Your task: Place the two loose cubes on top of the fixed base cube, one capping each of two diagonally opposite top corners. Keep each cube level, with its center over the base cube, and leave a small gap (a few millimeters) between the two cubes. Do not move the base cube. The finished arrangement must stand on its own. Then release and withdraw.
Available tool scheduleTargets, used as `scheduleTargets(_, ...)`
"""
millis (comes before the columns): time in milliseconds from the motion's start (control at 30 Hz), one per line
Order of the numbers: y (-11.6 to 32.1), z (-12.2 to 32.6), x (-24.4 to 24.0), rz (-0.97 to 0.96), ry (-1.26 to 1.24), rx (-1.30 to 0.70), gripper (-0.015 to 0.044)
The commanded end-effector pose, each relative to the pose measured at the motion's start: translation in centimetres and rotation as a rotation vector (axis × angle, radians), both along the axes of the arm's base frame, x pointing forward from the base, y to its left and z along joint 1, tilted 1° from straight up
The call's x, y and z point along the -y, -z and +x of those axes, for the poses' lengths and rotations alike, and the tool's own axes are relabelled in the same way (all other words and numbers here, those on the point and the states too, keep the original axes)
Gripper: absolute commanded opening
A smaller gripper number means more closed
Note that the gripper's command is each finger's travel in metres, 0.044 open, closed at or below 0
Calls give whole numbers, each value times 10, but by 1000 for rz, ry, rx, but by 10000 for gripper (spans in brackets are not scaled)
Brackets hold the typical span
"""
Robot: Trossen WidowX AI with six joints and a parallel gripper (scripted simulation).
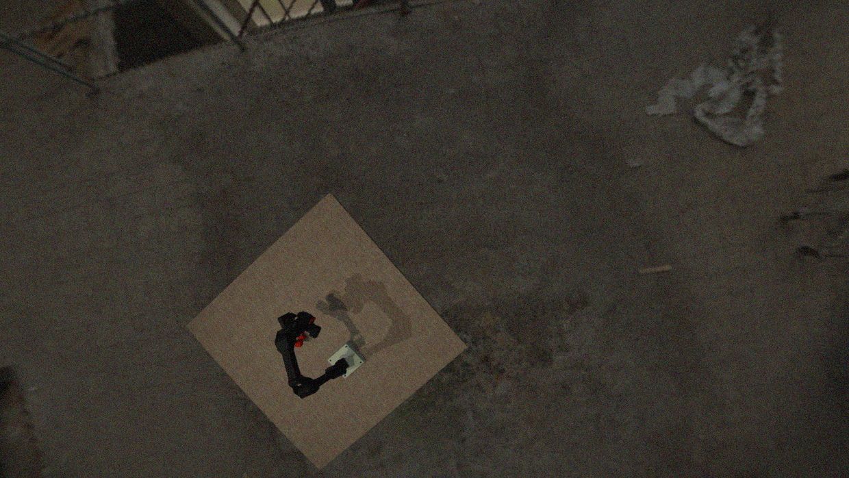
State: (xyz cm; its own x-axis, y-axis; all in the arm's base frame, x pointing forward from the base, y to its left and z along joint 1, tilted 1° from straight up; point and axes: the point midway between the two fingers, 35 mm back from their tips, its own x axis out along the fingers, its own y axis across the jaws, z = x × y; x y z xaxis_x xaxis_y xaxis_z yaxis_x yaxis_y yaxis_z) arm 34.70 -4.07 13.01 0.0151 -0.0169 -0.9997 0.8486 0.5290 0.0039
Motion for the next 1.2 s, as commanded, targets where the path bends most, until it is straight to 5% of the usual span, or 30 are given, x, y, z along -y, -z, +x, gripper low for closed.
scheduleTargets(0,-1,-2,-15,-1,-26,6,105)
scheduleTargets(1167,7,-33,-122,5,-262,0,105)
